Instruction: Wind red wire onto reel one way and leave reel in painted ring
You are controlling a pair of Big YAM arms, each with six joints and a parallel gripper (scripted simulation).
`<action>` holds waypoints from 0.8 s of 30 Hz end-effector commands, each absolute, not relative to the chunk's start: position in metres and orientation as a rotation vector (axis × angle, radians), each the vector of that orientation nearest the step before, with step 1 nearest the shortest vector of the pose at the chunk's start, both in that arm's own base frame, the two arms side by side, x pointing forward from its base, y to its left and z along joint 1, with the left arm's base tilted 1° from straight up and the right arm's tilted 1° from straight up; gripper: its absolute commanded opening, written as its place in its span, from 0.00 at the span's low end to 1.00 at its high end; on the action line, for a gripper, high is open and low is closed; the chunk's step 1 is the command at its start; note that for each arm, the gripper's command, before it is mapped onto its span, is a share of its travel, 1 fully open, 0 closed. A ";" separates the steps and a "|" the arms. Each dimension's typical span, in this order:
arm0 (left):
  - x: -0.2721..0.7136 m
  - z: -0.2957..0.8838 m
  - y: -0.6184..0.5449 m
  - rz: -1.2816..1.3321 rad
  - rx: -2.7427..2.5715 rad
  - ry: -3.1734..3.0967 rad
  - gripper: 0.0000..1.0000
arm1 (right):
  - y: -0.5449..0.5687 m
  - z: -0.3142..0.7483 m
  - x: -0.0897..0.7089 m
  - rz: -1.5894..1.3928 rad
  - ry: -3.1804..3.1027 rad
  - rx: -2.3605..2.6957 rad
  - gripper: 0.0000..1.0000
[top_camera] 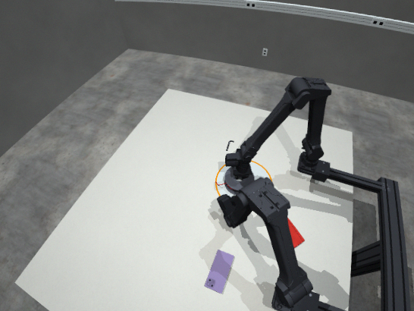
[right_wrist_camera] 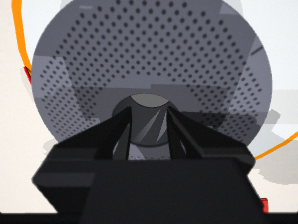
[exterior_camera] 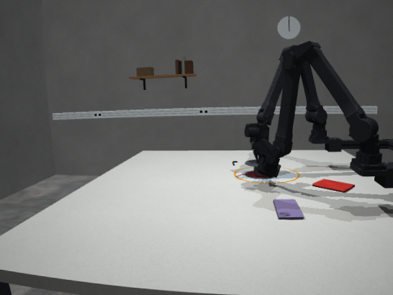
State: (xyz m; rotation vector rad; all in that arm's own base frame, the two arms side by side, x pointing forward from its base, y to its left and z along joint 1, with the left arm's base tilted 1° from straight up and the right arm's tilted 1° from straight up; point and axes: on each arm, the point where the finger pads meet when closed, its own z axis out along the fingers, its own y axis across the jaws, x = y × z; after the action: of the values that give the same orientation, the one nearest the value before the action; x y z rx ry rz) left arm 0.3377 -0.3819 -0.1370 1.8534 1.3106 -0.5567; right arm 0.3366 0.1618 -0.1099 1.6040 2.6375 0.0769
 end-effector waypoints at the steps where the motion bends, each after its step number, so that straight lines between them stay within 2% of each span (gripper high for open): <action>1: 0.336 -0.139 -0.382 -0.462 1.937 1.142 0.15 | 0.155 -0.123 0.330 0.017 2.339 2.046 0.28; 9: 0.333 -0.134 -0.386 -0.310 2.051 0.869 0.15 | 0.155 -0.123 0.330 -0.010 2.208 2.201 0.00; 14: 0.334 -0.132 -0.388 -0.254 2.086 0.764 0.15 | 0.155 -0.123 0.330 -0.011 2.268 2.140 0.00; 18: 0.336 -0.129 -0.389 -0.179 2.126 0.623 0.15 | 0.155 -0.123 0.330 -0.017 2.666 1.620 0.00; 24: 0.339 -0.123 -0.390 -0.066 2.171 0.408 0.15 | 0.155 -0.123 0.330 -0.015 2.881 1.147 0.00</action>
State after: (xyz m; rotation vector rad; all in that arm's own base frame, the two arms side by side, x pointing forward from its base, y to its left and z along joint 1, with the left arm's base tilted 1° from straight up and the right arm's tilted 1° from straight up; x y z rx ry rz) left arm 0.3320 -0.3828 -0.1387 2.1477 0.6026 -0.1704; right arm 0.3269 0.1516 -0.1190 1.5530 2.6773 -0.0239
